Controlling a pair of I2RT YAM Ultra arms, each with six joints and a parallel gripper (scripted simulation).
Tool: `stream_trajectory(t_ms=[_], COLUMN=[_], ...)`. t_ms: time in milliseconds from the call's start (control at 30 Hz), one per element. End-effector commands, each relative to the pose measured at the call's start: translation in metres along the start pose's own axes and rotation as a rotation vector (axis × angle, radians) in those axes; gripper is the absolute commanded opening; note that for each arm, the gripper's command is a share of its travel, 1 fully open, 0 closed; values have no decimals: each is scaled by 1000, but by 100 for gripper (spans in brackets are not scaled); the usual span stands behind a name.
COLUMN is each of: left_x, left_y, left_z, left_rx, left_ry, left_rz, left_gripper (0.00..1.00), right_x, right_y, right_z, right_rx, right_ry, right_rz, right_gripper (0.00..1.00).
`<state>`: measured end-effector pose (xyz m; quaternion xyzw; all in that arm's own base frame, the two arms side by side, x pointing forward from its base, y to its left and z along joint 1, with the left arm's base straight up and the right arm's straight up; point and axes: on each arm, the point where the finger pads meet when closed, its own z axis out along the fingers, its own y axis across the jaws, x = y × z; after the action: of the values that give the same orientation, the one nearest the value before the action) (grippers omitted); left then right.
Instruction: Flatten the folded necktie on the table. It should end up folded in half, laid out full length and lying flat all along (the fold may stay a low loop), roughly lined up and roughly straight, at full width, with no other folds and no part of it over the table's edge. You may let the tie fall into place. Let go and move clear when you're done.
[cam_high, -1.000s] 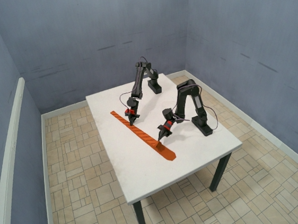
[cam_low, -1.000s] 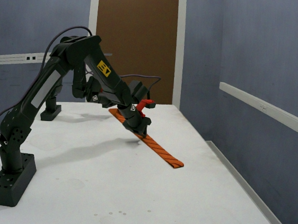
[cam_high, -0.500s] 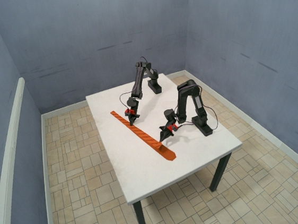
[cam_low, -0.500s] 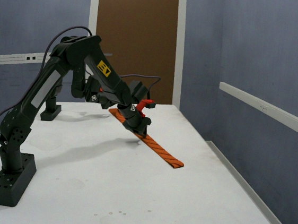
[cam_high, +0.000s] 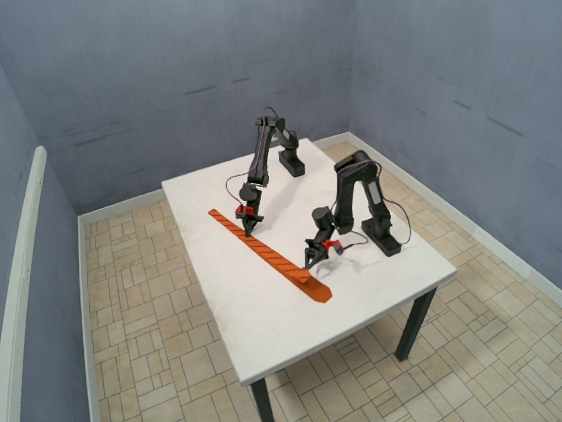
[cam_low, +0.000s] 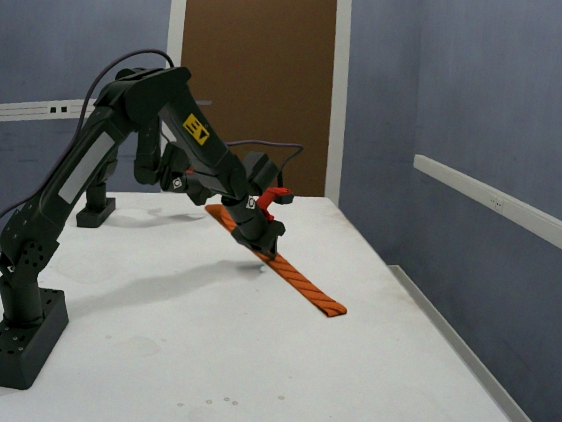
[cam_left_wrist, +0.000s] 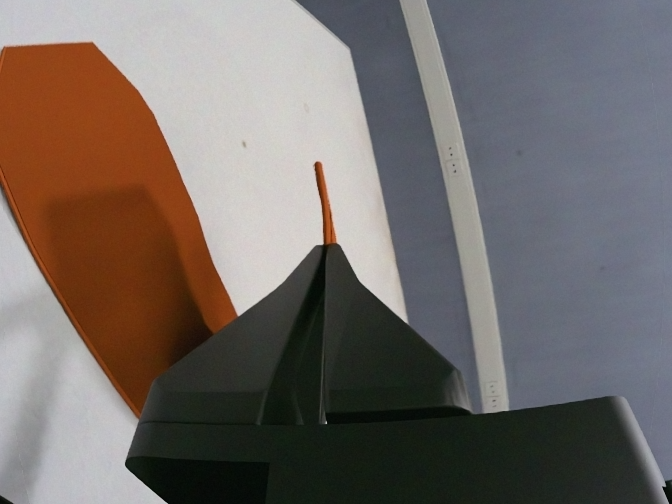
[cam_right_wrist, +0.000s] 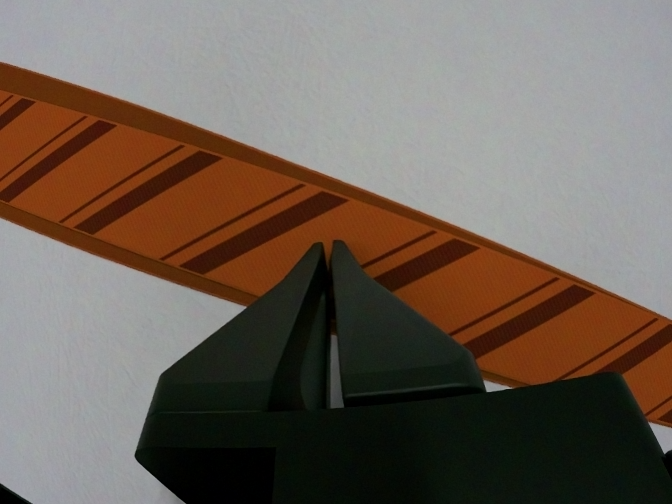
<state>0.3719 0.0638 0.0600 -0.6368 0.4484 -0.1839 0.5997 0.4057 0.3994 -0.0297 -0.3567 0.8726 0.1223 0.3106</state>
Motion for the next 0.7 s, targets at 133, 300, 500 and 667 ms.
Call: stream_trajectory(t_ms=[133,300,500,667], left_x=[-10,-12,-13,-14], left_y=[6,10,13,16], left_z=[-1,1,1,2], left_rx=[0,0,0,0], left_ry=[-26,-30,-34,-35], left_rz=[-236,-279,-317,-323], left_gripper=[2,2,2,2], right_x=[-2,-2,-2,-2], right_y=[1,1,1,1], right_z=[-1,-1,-1,-1], right_rx=[-7,-7,-7,-7], right_ry=[-18,-18,-18,-18], right_rz=[4,4,4,4], right_gripper=[4,4,4,4])
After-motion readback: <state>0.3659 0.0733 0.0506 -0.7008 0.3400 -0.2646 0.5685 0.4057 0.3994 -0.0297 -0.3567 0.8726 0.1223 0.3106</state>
